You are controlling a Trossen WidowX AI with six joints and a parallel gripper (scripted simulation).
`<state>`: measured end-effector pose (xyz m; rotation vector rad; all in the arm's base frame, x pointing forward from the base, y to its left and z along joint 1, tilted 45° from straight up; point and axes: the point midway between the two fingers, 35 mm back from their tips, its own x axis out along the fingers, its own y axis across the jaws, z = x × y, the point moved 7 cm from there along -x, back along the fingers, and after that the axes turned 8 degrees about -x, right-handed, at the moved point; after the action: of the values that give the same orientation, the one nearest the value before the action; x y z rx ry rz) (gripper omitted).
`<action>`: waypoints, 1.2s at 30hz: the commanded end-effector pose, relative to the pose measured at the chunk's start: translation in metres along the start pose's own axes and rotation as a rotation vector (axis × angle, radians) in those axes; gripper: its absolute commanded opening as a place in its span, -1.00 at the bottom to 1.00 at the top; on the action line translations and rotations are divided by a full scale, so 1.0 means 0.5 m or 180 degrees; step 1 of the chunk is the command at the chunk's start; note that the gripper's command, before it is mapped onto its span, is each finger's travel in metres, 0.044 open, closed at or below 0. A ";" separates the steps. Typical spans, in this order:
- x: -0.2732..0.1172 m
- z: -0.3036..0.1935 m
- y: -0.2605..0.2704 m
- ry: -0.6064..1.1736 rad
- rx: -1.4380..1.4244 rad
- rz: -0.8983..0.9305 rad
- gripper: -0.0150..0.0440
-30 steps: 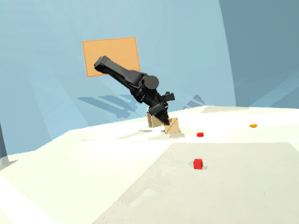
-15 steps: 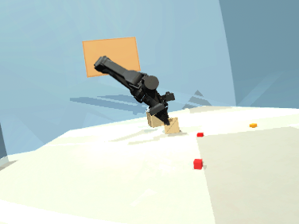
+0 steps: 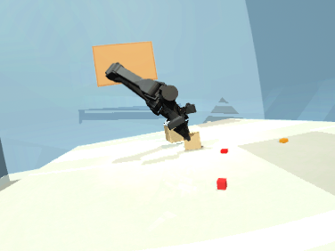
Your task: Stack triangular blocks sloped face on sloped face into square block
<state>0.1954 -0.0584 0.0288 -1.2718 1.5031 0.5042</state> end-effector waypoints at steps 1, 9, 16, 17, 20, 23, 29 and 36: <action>0.000 0.000 0.000 0.0000 0.0001 -0.0001 -0.49; 0.000 0.000 0.000 0.0000 0.0000 0.0000 -0.22; 0.000 0.000 0.000 0.0000 0.0000 0.0000 0.40; 0.000 0.000 0.000 0.0000 0.0000 0.0000 0.49; 0.000 0.000 0.000 0.0000 0.0000 0.0000 0.75; 0.000 0.000 0.000 0.0000 0.0000 0.0000 1.00; 0.000 0.000 0.000 0.0000 0.0000 0.0000 1.00; -0.114 0.013 -0.015 -0.0018 0.0003 0.0012 1.00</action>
<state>0.1949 -0.0453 0.0483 -1.2613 1.5202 0.5268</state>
